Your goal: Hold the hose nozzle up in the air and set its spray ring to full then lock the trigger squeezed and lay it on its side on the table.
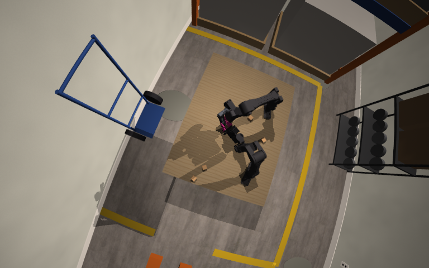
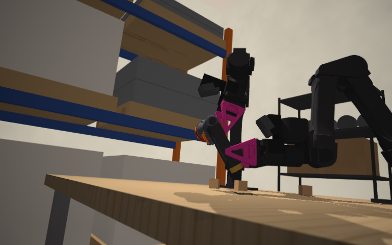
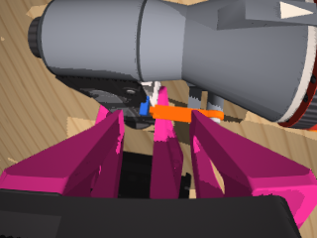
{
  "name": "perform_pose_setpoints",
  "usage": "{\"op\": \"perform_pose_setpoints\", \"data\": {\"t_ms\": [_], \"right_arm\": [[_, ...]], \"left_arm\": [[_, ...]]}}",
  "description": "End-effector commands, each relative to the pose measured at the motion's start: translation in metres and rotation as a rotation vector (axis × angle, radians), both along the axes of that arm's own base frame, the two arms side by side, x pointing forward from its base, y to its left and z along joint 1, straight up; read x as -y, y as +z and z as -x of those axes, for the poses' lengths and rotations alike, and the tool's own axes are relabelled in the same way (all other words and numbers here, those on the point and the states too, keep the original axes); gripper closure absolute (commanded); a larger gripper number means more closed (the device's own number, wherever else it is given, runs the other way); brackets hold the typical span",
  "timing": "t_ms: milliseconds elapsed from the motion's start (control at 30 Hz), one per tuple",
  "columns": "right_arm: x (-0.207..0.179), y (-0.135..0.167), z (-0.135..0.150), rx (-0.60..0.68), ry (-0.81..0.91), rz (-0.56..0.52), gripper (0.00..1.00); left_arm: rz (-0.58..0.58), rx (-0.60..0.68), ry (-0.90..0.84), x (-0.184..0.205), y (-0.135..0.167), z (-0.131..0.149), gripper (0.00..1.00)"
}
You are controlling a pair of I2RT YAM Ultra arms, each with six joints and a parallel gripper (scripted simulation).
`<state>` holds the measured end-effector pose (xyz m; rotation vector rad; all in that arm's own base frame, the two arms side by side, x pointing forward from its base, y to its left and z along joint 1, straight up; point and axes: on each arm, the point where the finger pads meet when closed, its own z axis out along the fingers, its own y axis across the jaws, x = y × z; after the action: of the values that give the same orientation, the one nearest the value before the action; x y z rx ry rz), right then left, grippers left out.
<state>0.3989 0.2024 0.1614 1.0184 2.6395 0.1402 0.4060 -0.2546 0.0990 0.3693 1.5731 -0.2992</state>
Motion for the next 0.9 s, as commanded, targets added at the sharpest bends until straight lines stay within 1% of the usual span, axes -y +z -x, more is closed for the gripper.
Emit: {"op": "perform_pose_setpoints", "data": {"t_ms": [0,867], "right_arm": [[-0.0173,0.0134,-0.0120,0.084,0.024,-0.060,0.63],[-0.0153,0.0083,-0.0111,0.072,0.023,-0.053,0.63]], "left_arm": [[0.117,0.149,-0.059,0.0189,0.0525,-0.0019,0.65],[0.117,0.149,-0.059,0.0189,0.0525,-0.0019,0.65]]}}
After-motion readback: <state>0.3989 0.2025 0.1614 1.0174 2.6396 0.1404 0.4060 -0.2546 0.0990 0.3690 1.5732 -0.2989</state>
